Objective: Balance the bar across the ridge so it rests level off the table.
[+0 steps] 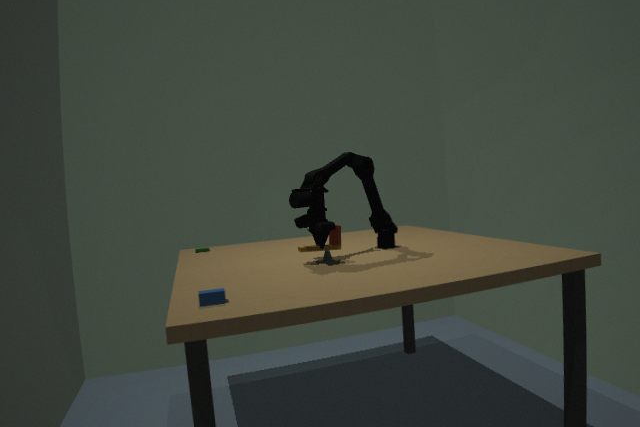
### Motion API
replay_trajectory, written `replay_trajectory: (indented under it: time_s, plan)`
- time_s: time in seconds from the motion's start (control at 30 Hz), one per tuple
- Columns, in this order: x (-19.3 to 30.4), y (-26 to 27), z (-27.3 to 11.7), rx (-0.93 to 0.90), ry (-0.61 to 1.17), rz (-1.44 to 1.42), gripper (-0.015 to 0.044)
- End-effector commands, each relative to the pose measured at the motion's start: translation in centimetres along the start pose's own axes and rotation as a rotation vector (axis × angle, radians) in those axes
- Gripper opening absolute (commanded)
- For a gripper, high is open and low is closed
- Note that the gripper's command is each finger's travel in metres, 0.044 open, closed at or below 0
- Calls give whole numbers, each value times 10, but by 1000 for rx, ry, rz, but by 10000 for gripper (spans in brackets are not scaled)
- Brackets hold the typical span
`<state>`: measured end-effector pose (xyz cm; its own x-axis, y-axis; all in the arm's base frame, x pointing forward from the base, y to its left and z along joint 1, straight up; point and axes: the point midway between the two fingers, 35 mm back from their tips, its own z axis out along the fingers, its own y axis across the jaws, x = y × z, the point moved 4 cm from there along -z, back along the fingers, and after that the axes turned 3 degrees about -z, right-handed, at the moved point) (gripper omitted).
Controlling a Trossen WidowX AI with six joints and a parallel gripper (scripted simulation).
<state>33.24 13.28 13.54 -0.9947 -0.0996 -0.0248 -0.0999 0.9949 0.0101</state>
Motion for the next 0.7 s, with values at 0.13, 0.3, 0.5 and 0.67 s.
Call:
replay_trajectory:
  time_s: [0.13,0.3,0.5,0.67]
  plan:
    - [0,0,1,2,-3,-1,0]
    - [0,0,1,2,-3,-1,0]
    - [0,0,2,2,-3,-1,0]
    - [0,0,2,2,-3,-1,0]
